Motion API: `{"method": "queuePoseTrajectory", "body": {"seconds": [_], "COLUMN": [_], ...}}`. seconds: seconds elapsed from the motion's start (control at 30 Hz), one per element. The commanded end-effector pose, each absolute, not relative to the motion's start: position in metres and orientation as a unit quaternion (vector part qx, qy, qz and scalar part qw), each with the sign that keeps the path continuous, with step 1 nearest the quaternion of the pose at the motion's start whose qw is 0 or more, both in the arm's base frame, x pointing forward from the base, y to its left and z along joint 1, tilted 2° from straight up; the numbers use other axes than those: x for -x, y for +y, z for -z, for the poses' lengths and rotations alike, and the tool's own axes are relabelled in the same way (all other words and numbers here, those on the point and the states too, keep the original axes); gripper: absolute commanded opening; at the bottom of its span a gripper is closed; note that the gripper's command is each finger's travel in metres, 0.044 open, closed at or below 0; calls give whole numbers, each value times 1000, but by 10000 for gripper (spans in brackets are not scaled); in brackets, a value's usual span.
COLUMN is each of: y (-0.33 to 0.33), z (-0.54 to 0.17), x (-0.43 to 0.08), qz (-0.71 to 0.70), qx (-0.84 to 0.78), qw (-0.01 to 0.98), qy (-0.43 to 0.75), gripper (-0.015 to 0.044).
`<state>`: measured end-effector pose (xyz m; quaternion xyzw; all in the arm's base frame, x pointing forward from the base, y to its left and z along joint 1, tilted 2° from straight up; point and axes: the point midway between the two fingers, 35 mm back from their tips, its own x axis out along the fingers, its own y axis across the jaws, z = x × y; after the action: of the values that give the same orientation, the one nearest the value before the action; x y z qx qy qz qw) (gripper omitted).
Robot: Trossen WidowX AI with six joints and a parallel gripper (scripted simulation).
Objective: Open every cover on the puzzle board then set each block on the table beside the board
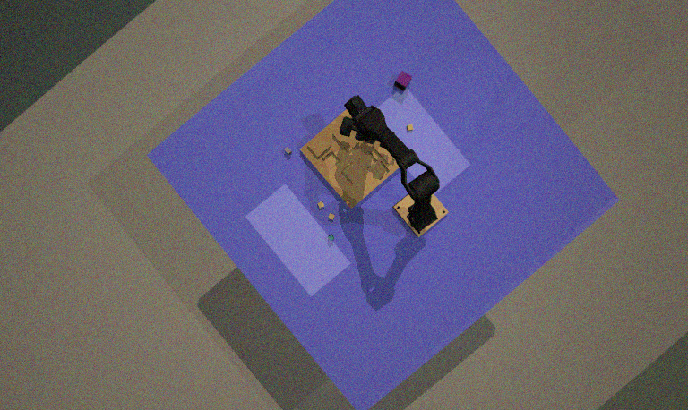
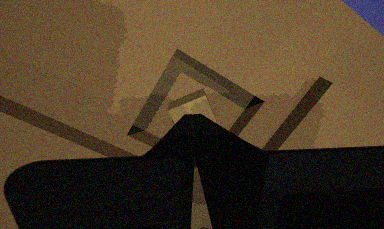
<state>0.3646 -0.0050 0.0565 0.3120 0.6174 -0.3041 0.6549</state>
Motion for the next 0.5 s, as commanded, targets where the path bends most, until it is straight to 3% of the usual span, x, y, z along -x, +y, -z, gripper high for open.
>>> {"method": "queuePoseTrajectory", "body": {"seconds": [0.0,0.03,0.07,0.23,0.47], "y": [-5,-5,-5,-5,-5], "z": [-64,-65,-58,-68,-85], "x": [-363,-363,-364,-365,-364], "qz": [509,520,339,376,434], "qx": [-528,-540,-349,-388,-448], "qw": [498,485,636,613,570], "qy": [463,450,599,576,534], "gripper": [0,0,26,144,144]}}
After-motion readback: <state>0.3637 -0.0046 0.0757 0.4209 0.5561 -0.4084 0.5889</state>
